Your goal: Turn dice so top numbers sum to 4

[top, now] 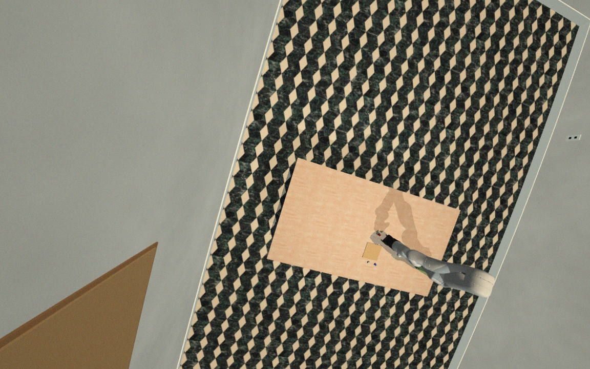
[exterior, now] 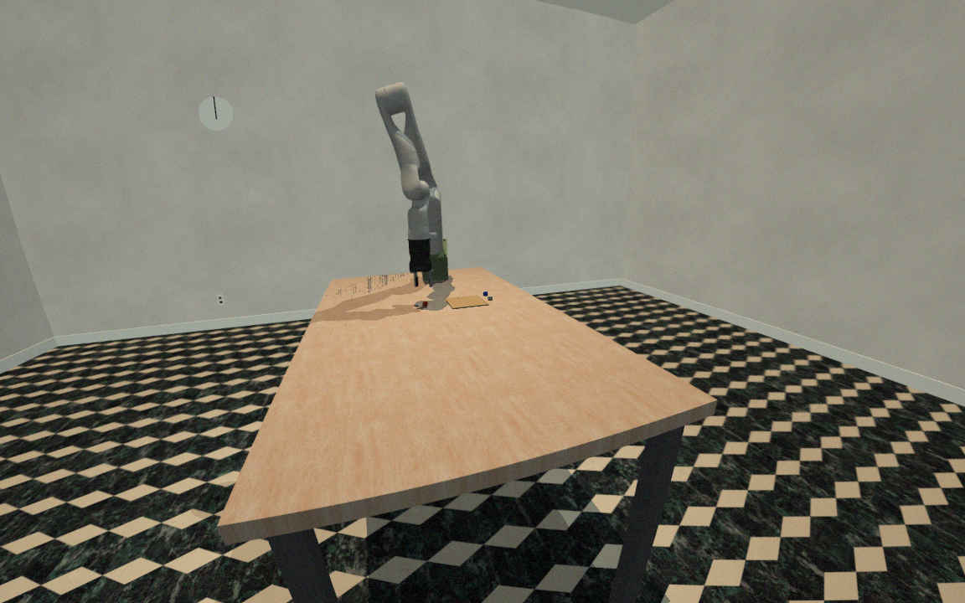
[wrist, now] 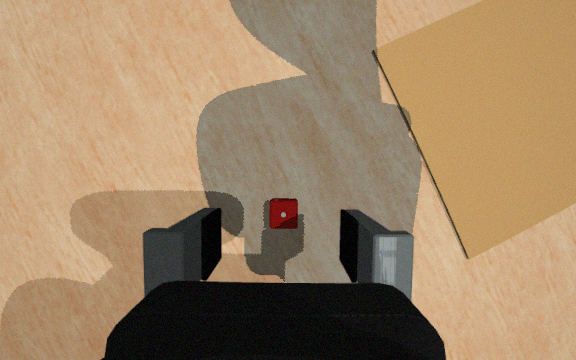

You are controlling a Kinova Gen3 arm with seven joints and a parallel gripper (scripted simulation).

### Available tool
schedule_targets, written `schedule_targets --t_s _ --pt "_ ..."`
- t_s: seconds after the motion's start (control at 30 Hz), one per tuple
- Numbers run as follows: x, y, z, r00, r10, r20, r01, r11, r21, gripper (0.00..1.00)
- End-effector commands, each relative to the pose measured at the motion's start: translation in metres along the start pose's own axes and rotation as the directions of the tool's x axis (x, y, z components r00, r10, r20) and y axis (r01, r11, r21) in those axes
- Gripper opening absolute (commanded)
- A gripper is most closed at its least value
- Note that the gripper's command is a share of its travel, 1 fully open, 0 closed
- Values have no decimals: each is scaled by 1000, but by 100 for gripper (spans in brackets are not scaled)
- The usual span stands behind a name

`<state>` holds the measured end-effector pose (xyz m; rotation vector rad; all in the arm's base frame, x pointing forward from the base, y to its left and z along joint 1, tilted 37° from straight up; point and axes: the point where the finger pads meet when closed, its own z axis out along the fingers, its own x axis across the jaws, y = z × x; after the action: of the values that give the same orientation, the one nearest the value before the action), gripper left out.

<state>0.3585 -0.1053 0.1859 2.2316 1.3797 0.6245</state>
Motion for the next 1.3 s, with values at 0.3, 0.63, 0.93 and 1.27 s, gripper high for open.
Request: schedule_targets --t_s 0.3,0.63,0.93,1.27 --pt "3 -1 0 1000 -9 -5 9 1000 2 100" --pt "3 -1 0 1000 -9 -5 9 1000 2 64" --pt "3 -1 0 1000 -9 -5 9 1000 2 64" --pt "3 -1 0 1000 -9 -5 9 1000 2 64"
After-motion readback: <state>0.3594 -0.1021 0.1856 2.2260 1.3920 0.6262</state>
